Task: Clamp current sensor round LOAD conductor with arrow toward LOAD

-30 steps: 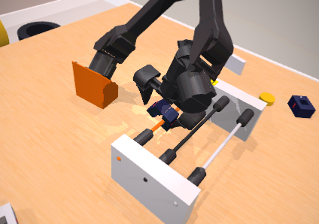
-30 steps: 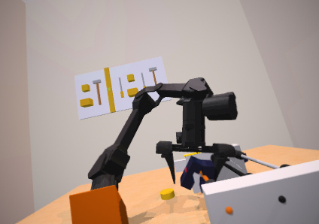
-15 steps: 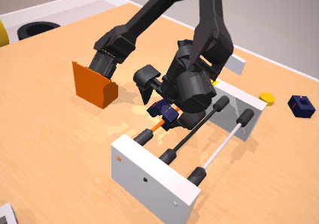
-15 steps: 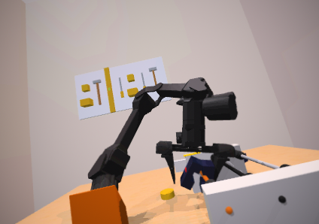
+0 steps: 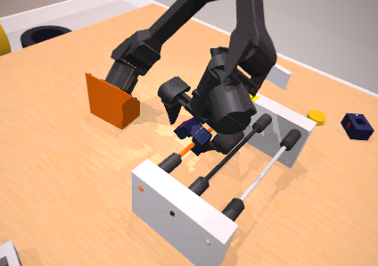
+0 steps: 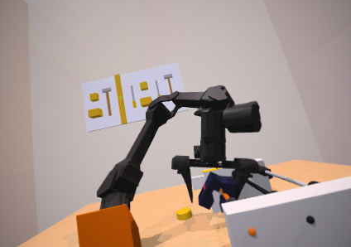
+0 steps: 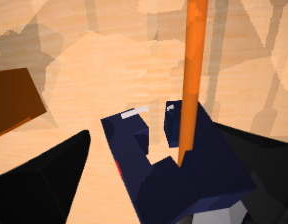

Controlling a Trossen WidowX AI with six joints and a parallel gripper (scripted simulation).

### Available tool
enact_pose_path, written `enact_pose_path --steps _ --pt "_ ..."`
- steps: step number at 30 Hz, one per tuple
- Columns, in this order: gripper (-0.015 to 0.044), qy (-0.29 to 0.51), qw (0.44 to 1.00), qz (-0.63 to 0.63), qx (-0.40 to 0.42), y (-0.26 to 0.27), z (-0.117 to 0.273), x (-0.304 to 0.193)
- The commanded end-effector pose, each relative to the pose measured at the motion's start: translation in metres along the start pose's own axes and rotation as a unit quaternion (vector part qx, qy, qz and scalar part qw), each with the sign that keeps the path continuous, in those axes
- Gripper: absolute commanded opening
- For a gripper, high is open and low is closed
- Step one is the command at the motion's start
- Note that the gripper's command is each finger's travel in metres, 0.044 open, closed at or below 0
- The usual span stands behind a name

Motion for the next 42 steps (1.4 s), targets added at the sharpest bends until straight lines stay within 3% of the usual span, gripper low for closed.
enact_pose_path --steps 1,15,38,42 --pt "0.044 -0.003 1.0 -0.003 0.006 0.0041 0.0017 0.0015" --pt "0.044 -0.003 1.0 -0.003 0.006 0.0041 0.0017 0.0015" --pt "0.0287 0.0 1.0 0.0 0.0 0.0 0.0 0.0" --pt "0.0182 0.0 1.0 0.0 0.0 0.0 0.0 0.0"
Point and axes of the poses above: the point midway between the two fingers, 35 mm back from their tips, its own z axis back along the fingers, its own y axis across the jaws, x = y × z, the point moved 1 cm from there along z, back along the fingers, and after that the axes turned 2 degrees about z, right-handed, at the moved point
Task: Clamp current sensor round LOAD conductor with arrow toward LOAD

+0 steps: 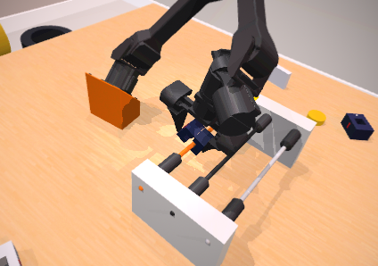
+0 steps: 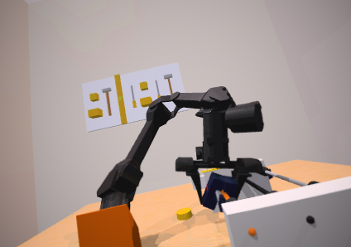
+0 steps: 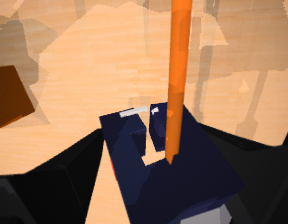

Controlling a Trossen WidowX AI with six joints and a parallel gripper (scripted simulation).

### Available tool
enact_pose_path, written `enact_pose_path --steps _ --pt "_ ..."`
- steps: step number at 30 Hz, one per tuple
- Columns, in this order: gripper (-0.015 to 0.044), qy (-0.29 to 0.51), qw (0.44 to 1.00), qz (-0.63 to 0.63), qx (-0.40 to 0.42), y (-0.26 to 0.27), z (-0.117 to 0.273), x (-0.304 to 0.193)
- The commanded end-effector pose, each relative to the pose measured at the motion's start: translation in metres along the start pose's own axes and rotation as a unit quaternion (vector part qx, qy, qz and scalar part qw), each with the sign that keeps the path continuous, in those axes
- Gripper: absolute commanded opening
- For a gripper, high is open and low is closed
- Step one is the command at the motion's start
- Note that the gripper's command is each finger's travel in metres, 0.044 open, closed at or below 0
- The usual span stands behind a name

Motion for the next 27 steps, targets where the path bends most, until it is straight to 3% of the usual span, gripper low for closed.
enact_pose_path --steps 1,7,27 --pt "0.0155 -0.003 1.0 -0.011 0.014 0.0086 0.0017 0.0004" --pt "0.0 -0.003 1.0 -0.011 0.014 0.0086 0.0017 0.0004" --pt "0.0 -0.003 1.0 -0.011 0.014 0.0086 0.0017 0.0004"
Point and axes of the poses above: the point midway between the two fingers, 35 mm back from their tips, its own z axis back along the fingers, its own y axis across the jaws, x = y × z, the point moved 1 cm from there along z, back along the fingers, and after that the axes turned 2 degrees about z, right-handed, at the moved point
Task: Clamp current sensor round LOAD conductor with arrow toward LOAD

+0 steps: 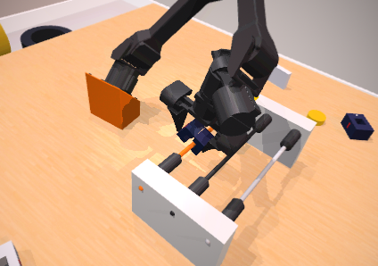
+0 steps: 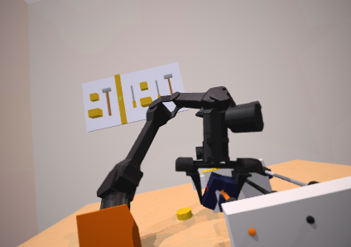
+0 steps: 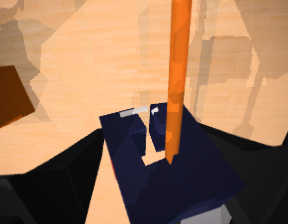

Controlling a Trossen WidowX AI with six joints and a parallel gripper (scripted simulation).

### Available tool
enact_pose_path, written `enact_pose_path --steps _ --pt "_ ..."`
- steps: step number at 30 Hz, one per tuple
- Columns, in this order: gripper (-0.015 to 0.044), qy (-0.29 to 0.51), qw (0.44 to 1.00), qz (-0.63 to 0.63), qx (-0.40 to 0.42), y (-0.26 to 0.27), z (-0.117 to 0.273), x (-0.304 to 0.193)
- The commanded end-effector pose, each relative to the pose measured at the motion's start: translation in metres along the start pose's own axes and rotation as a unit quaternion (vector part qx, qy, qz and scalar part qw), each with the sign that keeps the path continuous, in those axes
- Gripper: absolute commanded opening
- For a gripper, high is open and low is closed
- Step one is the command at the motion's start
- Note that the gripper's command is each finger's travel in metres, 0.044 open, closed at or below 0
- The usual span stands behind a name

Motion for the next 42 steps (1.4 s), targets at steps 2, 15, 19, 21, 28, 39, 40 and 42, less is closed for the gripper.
enact_pose_path --steps 2,15,19,21,28,39,40,42 --pt "0.0 -0.003 1.0 -0.011 0.014 0.009 0.002 0.0" --pt "0.0 -0.003 1.0 -0.011 0.014 0.009 0.002 0.0" --pt "0.0 -0.003 1.0 -0.011 0.014 0.009 0.002 0.0" --pt "0.0 -0.003 1.0 -0.011 0.014 0.009 0.002 0.0" --pt "0.0 -0.003 1.0 -0.011 0.014 0.009 0.002 0.0" --pt "0.0 0.001 0.998 0.002 -0.06 -0.004 0.0 0.001" --pt "0.0 0.001 0.998 0.002 -0.06 -0.004 0.0 0.001" --pt "0.0 0.001 0.998 0.002 -0.06 -0.004 0.0 0.001"
Point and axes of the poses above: the point midway between the two fingers, 35 mm back from their tips, its own z axis back along the fingers, its own y axis across the jaws, x = y × z, the point moved 1 cm from there along z, back along the fingers, and after that the axes turned 2 degrees about z, right-handed, at the moved point
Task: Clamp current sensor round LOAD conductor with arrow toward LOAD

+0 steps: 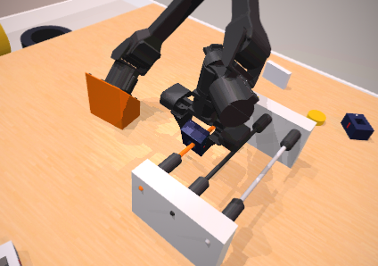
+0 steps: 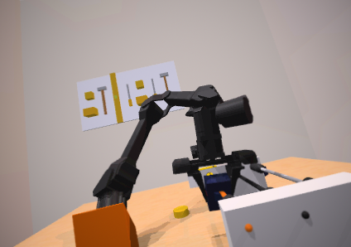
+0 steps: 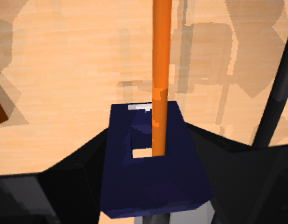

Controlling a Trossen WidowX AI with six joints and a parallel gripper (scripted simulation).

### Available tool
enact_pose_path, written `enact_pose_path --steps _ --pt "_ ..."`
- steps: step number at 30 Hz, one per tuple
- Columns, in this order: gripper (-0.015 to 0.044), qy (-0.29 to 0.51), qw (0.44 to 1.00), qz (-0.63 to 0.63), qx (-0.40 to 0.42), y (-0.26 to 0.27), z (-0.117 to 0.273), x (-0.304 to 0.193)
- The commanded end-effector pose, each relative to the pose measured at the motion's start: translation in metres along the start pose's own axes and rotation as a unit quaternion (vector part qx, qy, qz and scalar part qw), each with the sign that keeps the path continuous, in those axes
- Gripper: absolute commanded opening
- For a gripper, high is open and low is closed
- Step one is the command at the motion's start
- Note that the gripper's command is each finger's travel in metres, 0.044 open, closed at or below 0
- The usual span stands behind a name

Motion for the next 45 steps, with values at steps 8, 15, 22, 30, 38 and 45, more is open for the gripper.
enact_pose_path --steps 8,15,22,30,38,45 --pt "0.0 0.0 1.0 0.0 0.0 0.0005 -0.0013 0.0" --pt "0.0 0.002 0.999 0.0 -0.041 -0.0047 -0.0006 -0.0005" --pt "0.0 0.002 0.999 0.0 -0.042 -0.0048 -0.0006 -0.0005" --pt "0.0 0.002 0.999 0.0 -0.042 -0.006 -0.0005 -0.0006" --pt "0.0 0.002 0.999 0.0 -0.042 -0.0061 -0.002 -0.0006" --pt "0.0105 0.003 0.999 -0.001 -0.04 -0.0054 -0.0019 -0.0008"
Point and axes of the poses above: the point midway between the two fingers, 35 mm back from their tips, its own z axis back along the fingers, its own y axis across the jaws, x = y × z, the point moved 1 cm from there along z, back along the fingers, and after that the axes turned 2 degrees about z, right-handed, at the moved point
